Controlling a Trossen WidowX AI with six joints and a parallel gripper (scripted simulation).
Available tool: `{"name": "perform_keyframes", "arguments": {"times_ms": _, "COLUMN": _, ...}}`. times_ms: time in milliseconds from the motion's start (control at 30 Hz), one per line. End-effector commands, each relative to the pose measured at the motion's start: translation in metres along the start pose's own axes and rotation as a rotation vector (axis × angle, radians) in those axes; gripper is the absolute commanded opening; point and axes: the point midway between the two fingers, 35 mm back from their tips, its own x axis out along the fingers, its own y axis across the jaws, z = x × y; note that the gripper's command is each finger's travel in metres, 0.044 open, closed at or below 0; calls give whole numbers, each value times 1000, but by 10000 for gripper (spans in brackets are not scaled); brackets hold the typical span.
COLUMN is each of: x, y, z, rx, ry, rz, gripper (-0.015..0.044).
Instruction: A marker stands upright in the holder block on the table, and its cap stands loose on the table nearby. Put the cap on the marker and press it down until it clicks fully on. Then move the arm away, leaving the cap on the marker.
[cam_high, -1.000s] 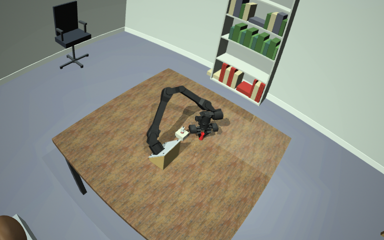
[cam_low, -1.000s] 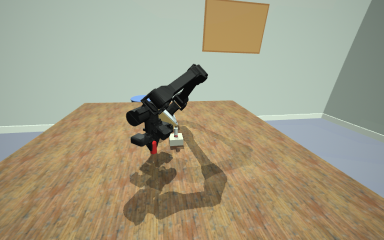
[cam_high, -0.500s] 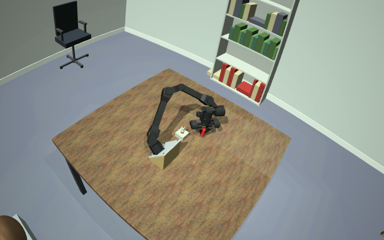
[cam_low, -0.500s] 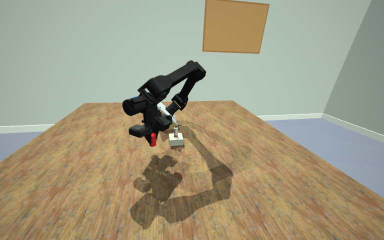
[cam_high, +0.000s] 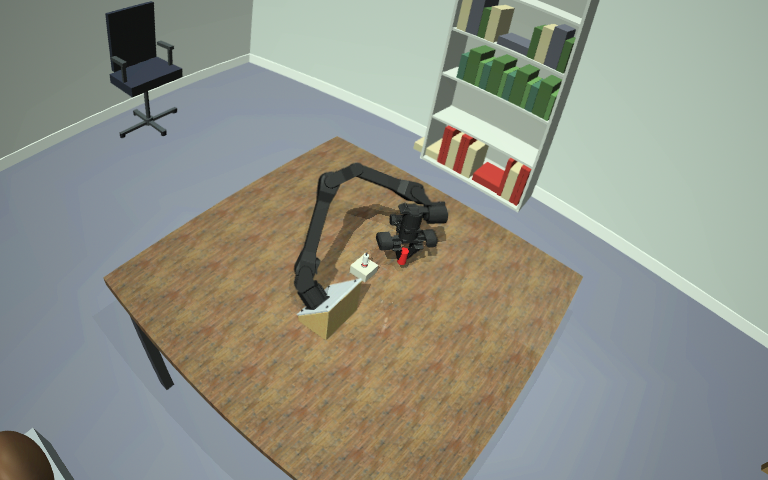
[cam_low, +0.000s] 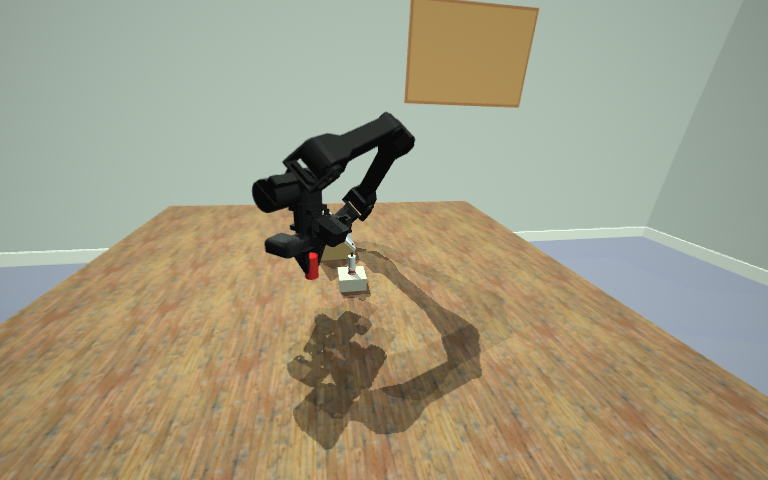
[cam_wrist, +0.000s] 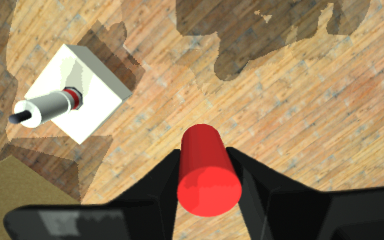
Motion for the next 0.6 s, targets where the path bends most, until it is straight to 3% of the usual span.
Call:
{"name": "perform_keyframes", "arguments": {"times_ms": 0, "x": -5, "y": 12, "z": 3, "rx": -3, "ry": 3, "rz": 3, "gripper": 0}}
{"name": "perform_keyframes", "arguments": {"times_ms": 567, "x": -26, "y": 58, "z": 19, "rx": -1, "ry": 3, "rz": 6, "gripper": 0}}
